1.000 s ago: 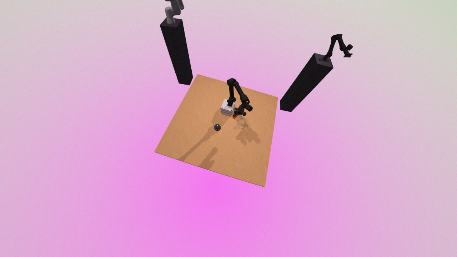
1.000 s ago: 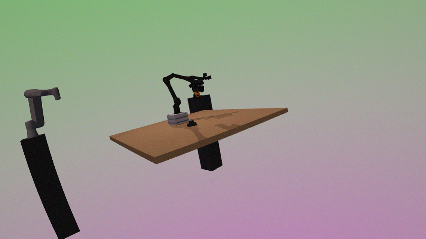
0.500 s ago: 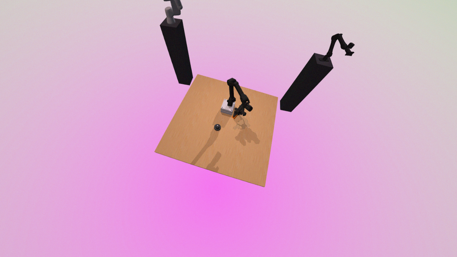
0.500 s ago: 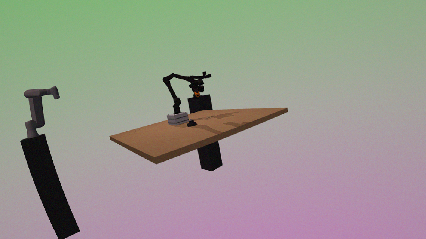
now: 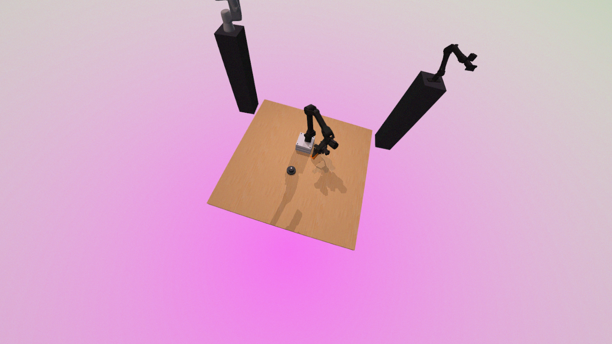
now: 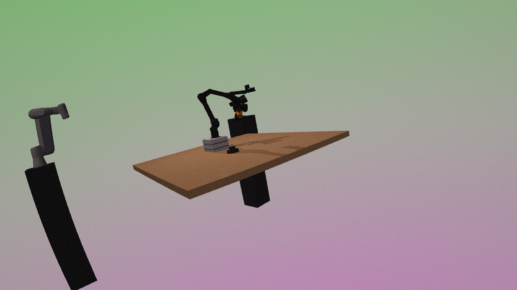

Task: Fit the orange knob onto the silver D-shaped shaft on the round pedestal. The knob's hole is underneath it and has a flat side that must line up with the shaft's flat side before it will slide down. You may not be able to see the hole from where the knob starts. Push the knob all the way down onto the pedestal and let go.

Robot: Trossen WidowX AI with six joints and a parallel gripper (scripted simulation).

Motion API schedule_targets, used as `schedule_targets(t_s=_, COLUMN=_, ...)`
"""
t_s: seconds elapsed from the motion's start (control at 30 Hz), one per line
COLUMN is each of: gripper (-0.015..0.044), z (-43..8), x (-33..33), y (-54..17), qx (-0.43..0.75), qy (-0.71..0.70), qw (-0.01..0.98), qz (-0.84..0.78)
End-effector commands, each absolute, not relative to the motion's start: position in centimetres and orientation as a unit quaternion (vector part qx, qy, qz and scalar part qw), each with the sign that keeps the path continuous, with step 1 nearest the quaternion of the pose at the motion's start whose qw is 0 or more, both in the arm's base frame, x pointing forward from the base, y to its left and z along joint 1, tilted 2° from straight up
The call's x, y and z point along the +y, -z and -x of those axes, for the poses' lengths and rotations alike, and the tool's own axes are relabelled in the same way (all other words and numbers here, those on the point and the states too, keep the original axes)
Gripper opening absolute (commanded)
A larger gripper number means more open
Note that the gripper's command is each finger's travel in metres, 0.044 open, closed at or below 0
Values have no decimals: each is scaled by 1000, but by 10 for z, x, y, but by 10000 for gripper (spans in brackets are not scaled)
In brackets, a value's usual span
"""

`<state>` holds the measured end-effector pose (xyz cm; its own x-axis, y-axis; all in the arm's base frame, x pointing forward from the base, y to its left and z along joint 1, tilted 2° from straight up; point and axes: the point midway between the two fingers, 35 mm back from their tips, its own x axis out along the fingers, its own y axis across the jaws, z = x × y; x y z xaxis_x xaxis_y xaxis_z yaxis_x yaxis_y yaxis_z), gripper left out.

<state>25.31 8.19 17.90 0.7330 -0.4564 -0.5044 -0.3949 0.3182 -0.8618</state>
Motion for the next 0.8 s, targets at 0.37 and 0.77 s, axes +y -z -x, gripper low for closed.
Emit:
schedule_targets(t_s=0.37, gripper=0, z=-259, x=79, y=-159, qx=416, qy=-42, qw=726, qz=546)
schedule_targets(t_s=0.77, gripper=0, z=-267, x=75, y=-136, qx=494, qy=-152, qw=711, qz=477)
